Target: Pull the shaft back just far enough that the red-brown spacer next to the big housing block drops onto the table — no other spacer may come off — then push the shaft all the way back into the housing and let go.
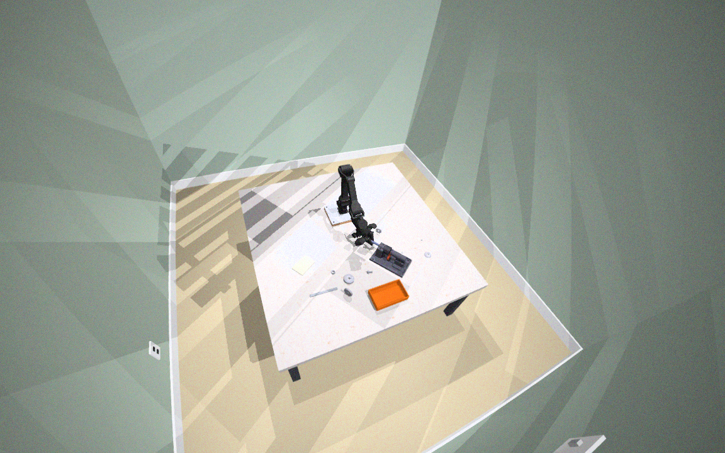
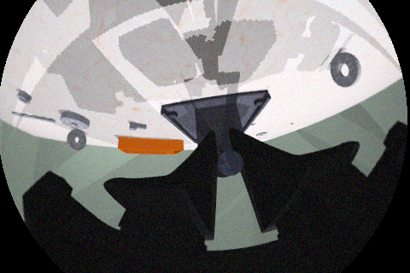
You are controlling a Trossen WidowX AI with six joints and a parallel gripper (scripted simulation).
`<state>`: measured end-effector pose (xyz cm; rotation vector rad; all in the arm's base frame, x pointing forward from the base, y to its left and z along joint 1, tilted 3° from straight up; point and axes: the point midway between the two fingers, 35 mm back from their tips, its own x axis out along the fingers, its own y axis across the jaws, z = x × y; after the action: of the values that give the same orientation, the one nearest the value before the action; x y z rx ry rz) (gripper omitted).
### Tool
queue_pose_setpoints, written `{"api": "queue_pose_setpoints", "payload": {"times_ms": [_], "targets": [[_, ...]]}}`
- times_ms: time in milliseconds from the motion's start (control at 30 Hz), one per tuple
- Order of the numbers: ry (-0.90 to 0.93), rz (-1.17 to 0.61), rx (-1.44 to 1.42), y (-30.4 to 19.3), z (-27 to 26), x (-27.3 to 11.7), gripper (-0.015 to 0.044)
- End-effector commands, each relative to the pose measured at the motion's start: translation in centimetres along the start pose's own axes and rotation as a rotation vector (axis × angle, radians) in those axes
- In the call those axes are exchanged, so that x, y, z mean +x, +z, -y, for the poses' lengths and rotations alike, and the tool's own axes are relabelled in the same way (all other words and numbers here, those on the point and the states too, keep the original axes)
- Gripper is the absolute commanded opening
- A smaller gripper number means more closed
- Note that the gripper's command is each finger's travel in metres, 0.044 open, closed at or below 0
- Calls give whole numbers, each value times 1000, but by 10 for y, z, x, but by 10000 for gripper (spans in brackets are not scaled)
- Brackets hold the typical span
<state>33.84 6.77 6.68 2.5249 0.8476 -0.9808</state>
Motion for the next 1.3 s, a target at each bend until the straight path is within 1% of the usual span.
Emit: {"api": "queue_pose_setpoints", "payload": {"times_ms": [0,1267], "targets": [[-1,2,1,-1,0,1,0],[-1,1,1,-9,0,10,0]]}}
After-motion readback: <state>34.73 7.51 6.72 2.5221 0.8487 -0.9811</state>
